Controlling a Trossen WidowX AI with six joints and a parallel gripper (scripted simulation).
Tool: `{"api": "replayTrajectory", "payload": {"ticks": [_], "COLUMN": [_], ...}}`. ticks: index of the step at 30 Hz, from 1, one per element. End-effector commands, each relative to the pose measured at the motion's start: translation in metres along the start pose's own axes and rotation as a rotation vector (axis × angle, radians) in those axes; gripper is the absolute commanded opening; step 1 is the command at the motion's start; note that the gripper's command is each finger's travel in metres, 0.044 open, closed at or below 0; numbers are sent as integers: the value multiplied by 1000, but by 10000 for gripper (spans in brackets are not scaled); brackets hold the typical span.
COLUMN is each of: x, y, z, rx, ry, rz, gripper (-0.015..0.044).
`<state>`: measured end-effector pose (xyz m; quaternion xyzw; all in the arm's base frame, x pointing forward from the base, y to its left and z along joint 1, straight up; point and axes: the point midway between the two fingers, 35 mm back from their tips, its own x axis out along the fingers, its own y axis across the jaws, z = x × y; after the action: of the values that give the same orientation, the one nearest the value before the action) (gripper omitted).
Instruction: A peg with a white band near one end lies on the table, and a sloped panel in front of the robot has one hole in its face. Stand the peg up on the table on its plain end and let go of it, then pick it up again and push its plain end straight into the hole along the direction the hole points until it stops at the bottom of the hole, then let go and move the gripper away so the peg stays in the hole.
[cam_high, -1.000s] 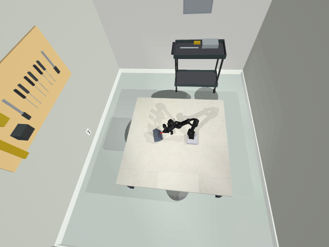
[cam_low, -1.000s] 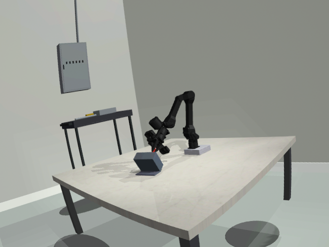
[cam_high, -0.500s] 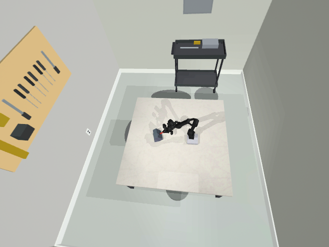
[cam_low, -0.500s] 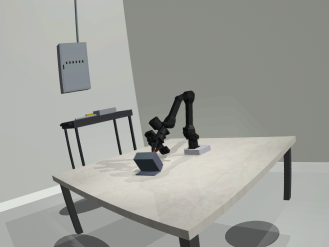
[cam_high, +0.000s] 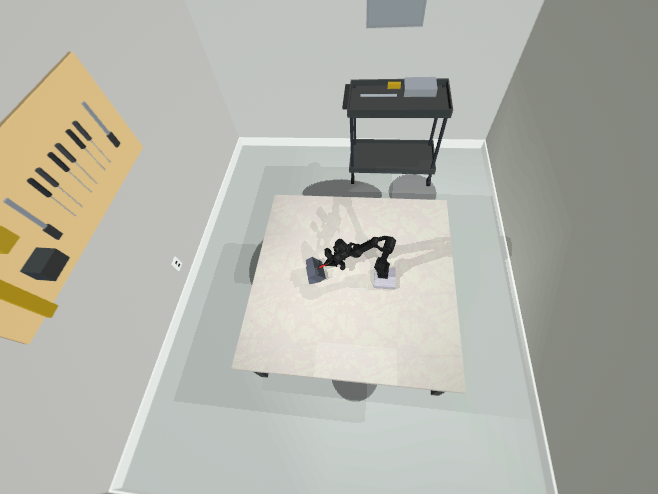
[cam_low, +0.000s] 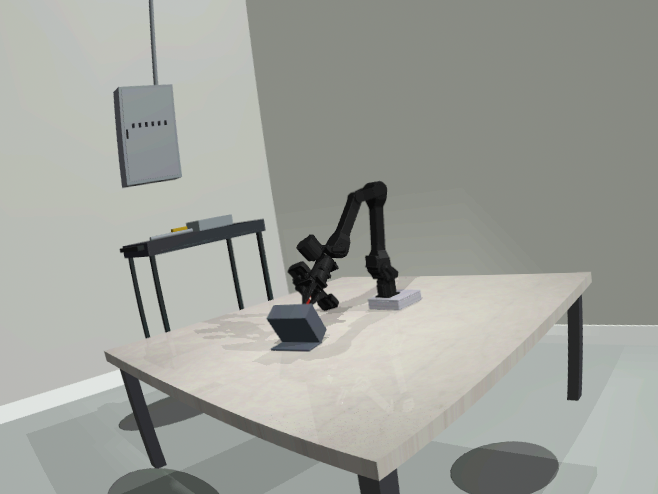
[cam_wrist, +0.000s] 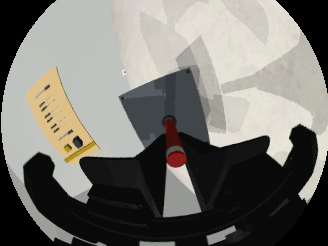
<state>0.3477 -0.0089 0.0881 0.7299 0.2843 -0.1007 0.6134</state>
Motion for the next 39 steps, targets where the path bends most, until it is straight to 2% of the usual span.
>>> {"api": "replayTrajectory", "payload": {"ticks": [1, 39], "x": [3, 27], "y": [0, 1], "z": [1, 1], "rx": [4, 4], "ry": [-5, -5], "rz": [1, 2], "gripper": [0, 0]}}
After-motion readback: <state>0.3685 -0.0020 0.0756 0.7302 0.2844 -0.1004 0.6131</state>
